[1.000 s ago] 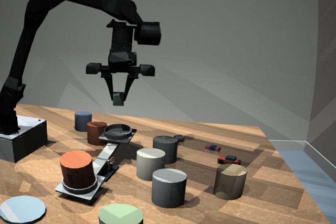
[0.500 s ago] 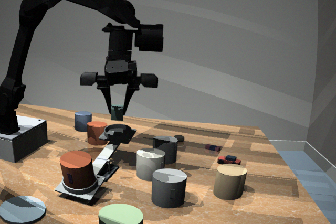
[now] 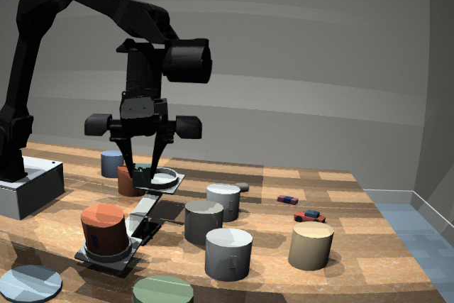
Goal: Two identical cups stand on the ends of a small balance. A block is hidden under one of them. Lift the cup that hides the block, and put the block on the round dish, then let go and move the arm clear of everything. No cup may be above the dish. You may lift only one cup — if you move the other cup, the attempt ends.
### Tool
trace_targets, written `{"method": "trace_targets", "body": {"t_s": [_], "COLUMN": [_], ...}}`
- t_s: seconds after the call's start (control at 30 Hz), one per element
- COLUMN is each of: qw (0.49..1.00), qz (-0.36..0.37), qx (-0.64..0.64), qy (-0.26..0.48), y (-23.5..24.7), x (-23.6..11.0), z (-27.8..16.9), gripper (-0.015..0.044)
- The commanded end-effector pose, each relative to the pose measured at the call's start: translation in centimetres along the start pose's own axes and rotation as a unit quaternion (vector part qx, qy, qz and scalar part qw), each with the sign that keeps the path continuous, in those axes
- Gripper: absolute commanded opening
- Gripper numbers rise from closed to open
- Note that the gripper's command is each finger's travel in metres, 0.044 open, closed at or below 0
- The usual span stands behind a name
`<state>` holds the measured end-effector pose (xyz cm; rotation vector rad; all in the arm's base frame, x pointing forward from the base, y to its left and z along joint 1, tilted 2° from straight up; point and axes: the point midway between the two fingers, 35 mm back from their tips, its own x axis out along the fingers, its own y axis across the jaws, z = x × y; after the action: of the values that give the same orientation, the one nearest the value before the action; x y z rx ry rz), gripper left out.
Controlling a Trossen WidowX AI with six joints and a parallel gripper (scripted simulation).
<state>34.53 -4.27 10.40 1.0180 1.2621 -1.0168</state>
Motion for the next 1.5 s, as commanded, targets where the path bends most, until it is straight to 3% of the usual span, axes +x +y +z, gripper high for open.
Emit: {"method": "trace_targets", "body": {"t_s": [0.0,0.83,1.23,1.47], "qw": [1.000,1.000,1.000,1.000], "qz": [0.003,-0.001,-0.013,-0.014], "qx": [-0.003,0.016,0.001,0.000], "qy": [0.001,-0.013,-0.011,-0.011], "y": [-1.2,-10.9,-16.9,-17.2], "x": [0.5,3.7,5.2,5.9], "z": [2.1,13.0,16.2,16.3], "gripper": [0.0000,0.0000,0.0000,0.0000]}}
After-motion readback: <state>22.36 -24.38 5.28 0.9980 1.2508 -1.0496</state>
